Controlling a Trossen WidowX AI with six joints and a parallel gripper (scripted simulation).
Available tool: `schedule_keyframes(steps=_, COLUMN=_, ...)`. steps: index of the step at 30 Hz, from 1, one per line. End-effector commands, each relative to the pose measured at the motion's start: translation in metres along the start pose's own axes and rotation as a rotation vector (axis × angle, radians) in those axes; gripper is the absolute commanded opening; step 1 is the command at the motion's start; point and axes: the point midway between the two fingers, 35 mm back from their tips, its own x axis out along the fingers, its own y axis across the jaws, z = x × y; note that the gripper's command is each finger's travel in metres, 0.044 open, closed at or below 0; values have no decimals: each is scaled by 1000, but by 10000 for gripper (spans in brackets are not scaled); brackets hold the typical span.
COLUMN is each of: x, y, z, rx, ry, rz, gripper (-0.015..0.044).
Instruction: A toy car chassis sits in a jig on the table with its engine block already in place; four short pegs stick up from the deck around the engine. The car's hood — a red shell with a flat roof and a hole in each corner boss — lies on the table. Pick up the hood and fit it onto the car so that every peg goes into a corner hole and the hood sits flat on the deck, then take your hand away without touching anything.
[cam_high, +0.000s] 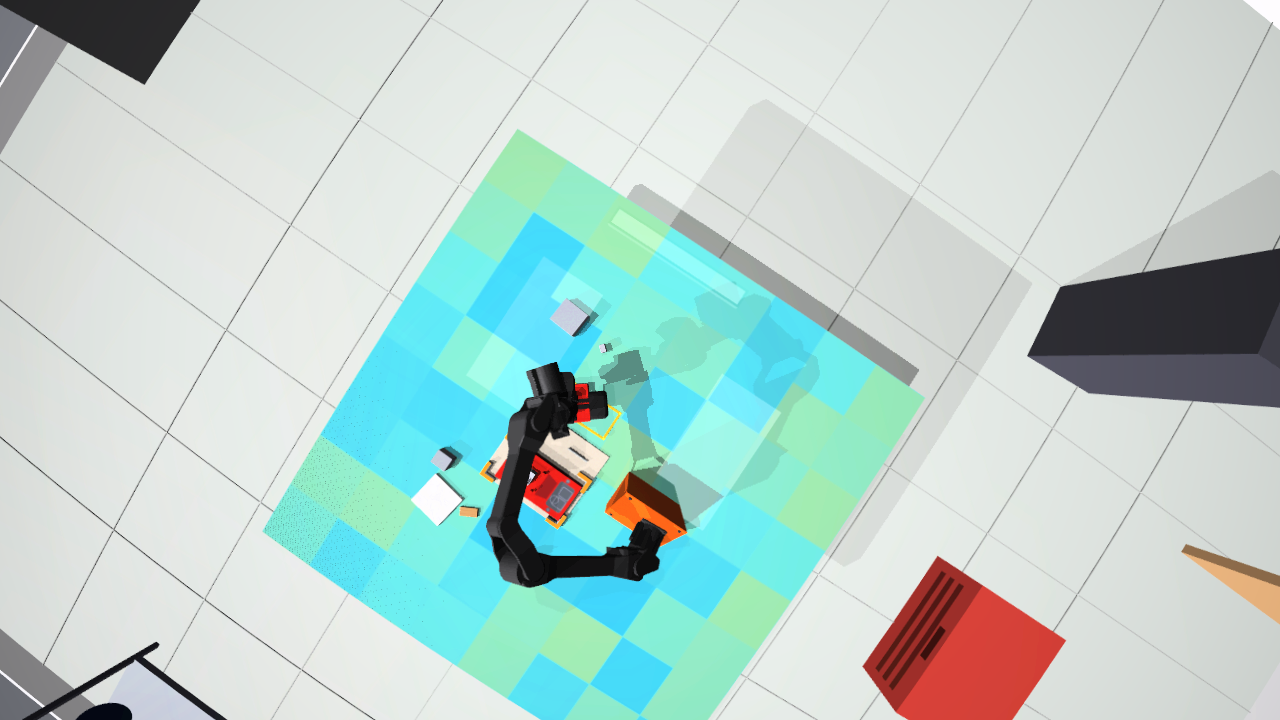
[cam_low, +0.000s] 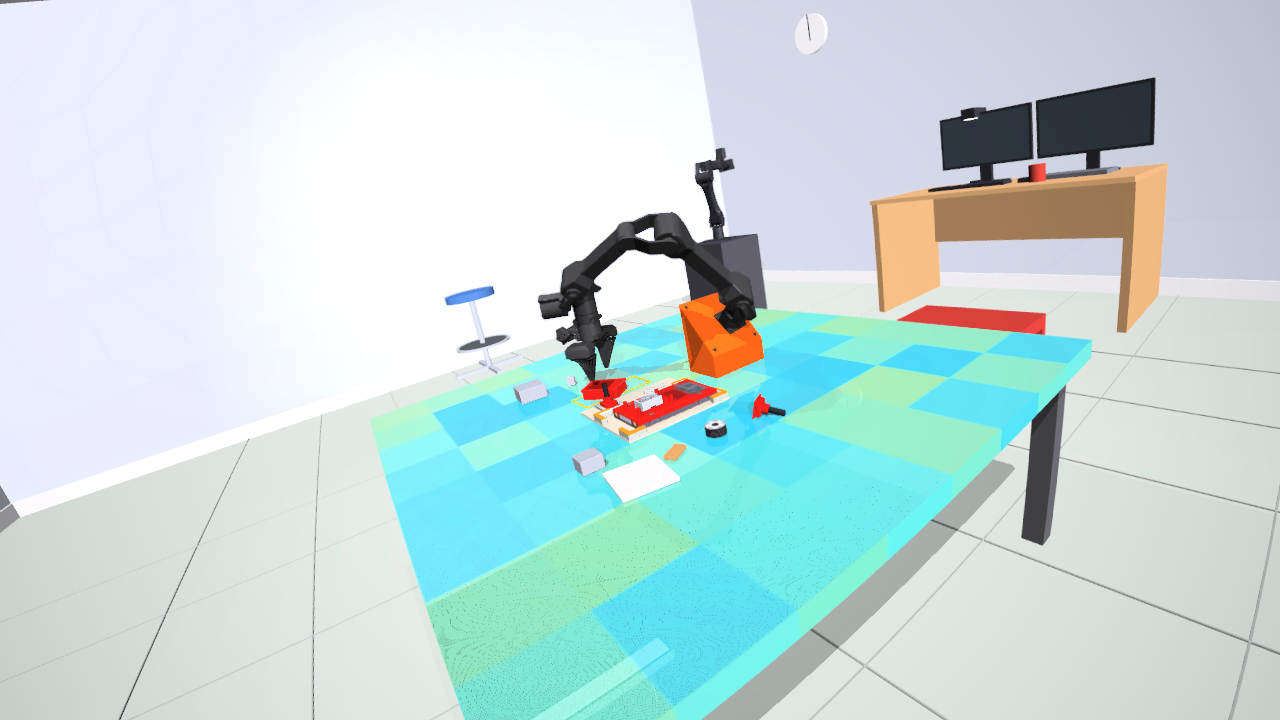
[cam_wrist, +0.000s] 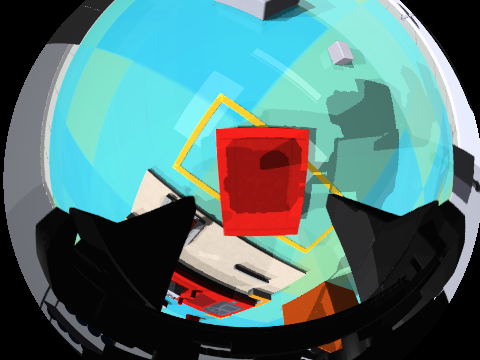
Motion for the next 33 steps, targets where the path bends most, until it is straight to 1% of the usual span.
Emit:
schedule_keyframes(steps=1, x=4, y=-1, z=-1, rx=7, ry=4, rz=3, gripper=440)
schedule_keyframes(steps=33, x=25, y=-2, z=-3, rx=7, ry=5, rz=4, gripper=440)
